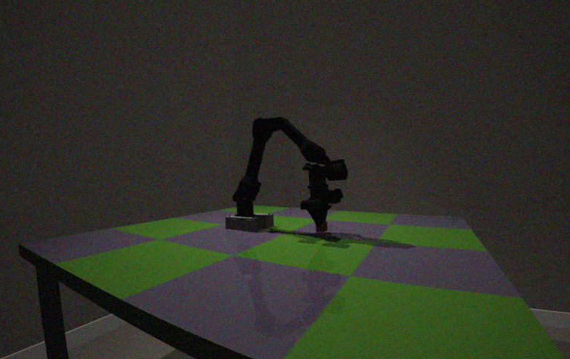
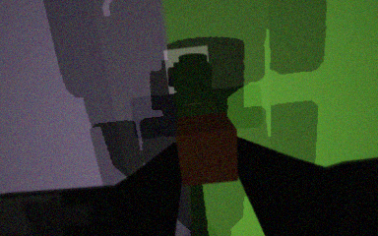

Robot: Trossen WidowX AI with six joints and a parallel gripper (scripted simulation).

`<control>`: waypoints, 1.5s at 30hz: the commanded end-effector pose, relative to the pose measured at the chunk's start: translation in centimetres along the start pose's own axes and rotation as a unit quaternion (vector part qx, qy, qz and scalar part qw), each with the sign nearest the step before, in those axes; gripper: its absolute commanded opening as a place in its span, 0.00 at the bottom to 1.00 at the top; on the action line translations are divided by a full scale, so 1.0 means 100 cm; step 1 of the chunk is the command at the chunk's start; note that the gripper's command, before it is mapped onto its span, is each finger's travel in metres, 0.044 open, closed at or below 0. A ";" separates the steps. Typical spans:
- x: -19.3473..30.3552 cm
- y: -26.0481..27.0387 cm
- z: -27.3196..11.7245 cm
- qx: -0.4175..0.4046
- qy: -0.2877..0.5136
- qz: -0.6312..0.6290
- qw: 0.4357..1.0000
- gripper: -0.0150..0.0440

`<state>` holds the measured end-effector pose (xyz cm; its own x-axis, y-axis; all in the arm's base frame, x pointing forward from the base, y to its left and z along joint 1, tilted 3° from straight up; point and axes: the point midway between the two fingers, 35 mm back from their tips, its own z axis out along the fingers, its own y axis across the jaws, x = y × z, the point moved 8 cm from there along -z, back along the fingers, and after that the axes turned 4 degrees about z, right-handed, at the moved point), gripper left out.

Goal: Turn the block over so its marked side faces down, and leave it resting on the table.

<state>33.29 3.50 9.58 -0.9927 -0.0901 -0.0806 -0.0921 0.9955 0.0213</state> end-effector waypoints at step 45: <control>0.045 -0.004 0.051 -0.024 -0.321 0.001 0.947 0.25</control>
<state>29.59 2.85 4.78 -0.7556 -0.0440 -0.6535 -0.1091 0.9923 0.0592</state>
